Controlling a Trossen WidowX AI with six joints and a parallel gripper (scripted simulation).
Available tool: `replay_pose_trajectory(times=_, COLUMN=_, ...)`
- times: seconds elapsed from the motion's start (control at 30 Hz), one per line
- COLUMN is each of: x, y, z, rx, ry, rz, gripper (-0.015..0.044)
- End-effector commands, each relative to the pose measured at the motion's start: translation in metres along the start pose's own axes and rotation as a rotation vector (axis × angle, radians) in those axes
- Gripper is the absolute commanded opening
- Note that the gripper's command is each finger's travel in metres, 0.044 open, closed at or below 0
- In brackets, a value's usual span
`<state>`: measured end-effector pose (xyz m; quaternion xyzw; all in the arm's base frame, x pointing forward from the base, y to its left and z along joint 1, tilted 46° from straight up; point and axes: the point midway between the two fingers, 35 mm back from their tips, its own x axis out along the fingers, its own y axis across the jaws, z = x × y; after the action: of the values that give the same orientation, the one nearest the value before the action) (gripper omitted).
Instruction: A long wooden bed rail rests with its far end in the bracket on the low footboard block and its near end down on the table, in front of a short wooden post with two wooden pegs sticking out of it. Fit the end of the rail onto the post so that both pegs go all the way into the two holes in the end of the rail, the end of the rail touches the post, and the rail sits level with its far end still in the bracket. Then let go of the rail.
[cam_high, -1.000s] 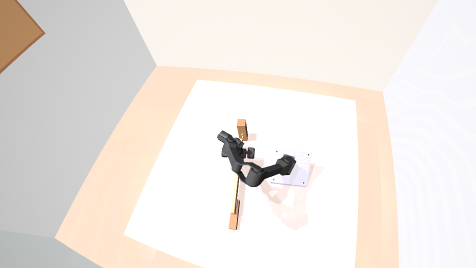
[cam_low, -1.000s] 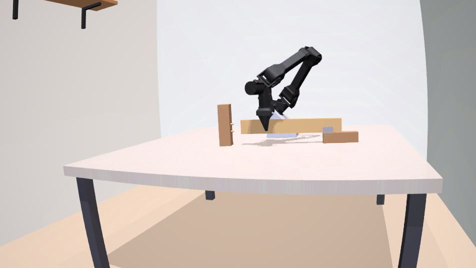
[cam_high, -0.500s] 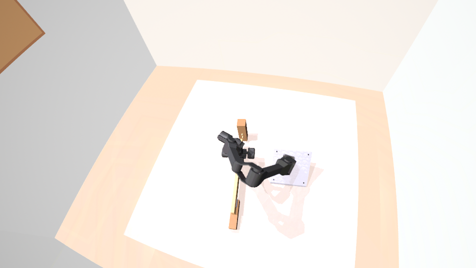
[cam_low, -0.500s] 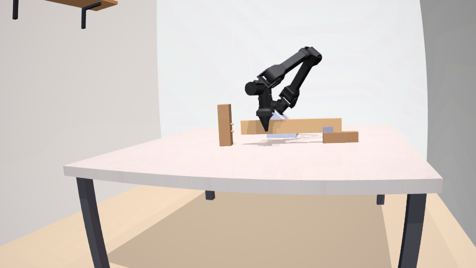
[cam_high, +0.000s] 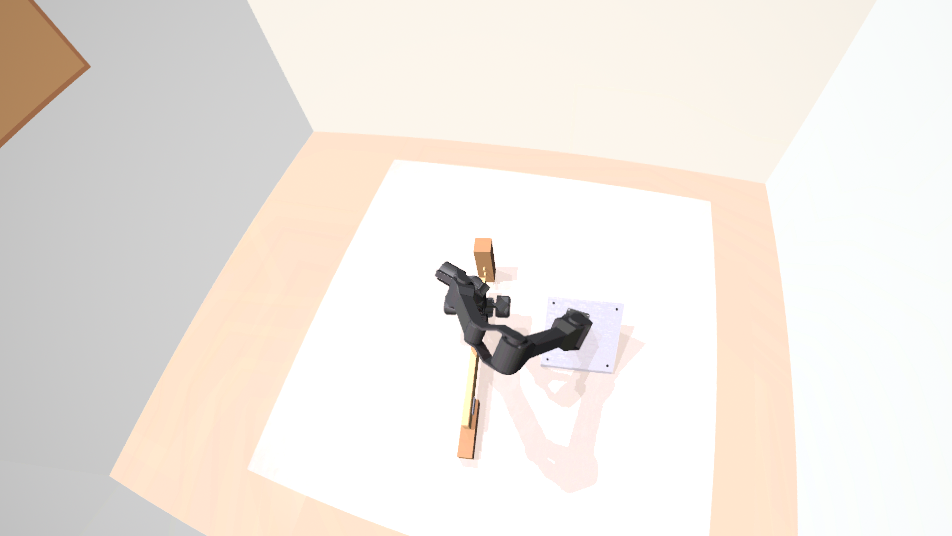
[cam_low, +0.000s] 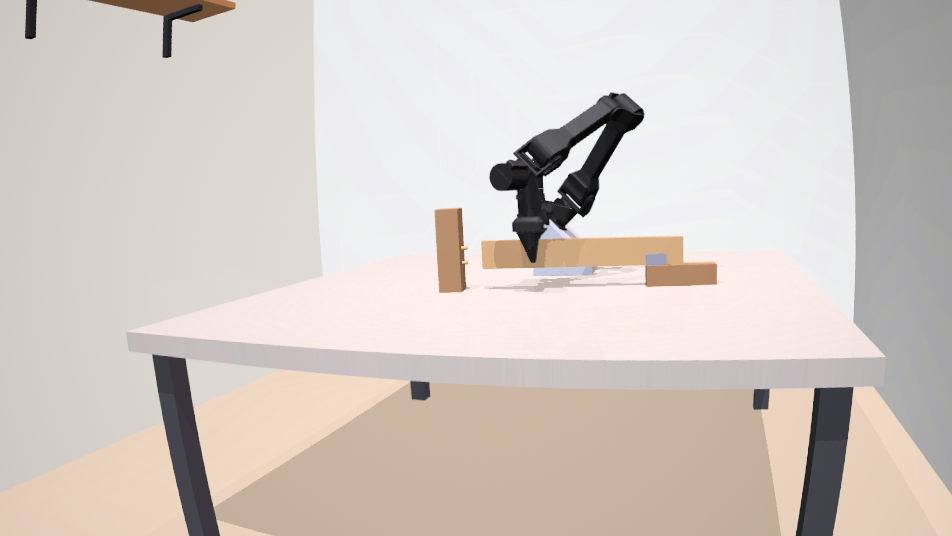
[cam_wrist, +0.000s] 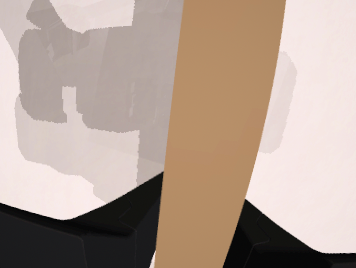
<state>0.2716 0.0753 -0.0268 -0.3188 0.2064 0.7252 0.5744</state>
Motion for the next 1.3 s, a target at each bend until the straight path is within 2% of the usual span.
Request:
replay_pose_trajectory(times=0.0, x=0.0008, y=-0.0001, z=-0.0003, rx=0.001, ry=0.0, rz=-0.002, gripper=0.0)
replay_pose_trajectory(times=1.27, x=-0.0027, y=-0.0021, z=-0.0092, rx=0.001, ry=0.001, rz=-0.003, gripper=0.0)
